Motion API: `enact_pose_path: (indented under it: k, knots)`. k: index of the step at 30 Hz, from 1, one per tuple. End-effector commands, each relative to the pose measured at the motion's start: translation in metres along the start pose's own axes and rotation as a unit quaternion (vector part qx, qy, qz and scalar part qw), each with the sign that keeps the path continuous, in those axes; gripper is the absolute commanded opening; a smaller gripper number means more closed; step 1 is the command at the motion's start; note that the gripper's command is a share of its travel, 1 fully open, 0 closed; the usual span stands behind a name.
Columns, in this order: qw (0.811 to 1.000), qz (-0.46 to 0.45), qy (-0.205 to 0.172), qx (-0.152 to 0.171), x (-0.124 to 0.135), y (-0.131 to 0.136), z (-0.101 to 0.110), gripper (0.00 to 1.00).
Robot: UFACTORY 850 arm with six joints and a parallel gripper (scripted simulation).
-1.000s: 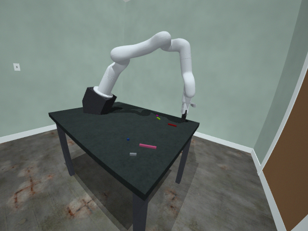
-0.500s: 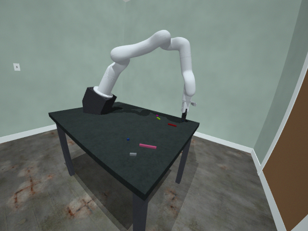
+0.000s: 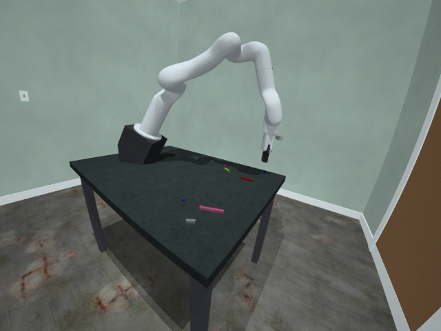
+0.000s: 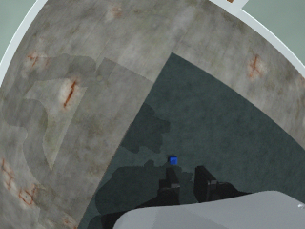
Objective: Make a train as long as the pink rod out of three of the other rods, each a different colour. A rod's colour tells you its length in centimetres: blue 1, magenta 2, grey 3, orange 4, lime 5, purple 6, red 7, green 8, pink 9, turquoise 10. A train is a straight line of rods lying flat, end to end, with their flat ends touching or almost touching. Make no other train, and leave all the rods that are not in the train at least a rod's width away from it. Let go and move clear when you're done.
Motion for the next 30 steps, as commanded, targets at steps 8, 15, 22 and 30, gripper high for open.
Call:
enact_pose_path:
  k: [8, 15, 22, 30]
  knots:
    - [1.000, 0.000, 0.000, 0.000, -0.0001, 0.0000, 0.0118, 1.00]
    - [1.000, 0.000, 0.000, 0.000, -0.0001, 0.0000, 0.0118, 1.00]
    - [1.000, 0.000, 0.000, 0.000, -0.0001, 0.0000, 0.0118, 1.00]
    - [1.000, 0.000, 0.000, 0.000, 0.0004, 0.0013, 0.0117, 1.00]
Point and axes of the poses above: the point where the finger pads meet when closed, its own z axis back along the fingers, its own y axis across the jaws, x = y × z, the point moved 5 cm from there along z, back along the fingers, and after that the axes turned 8 degrees about -z, right-handed, at the moved point
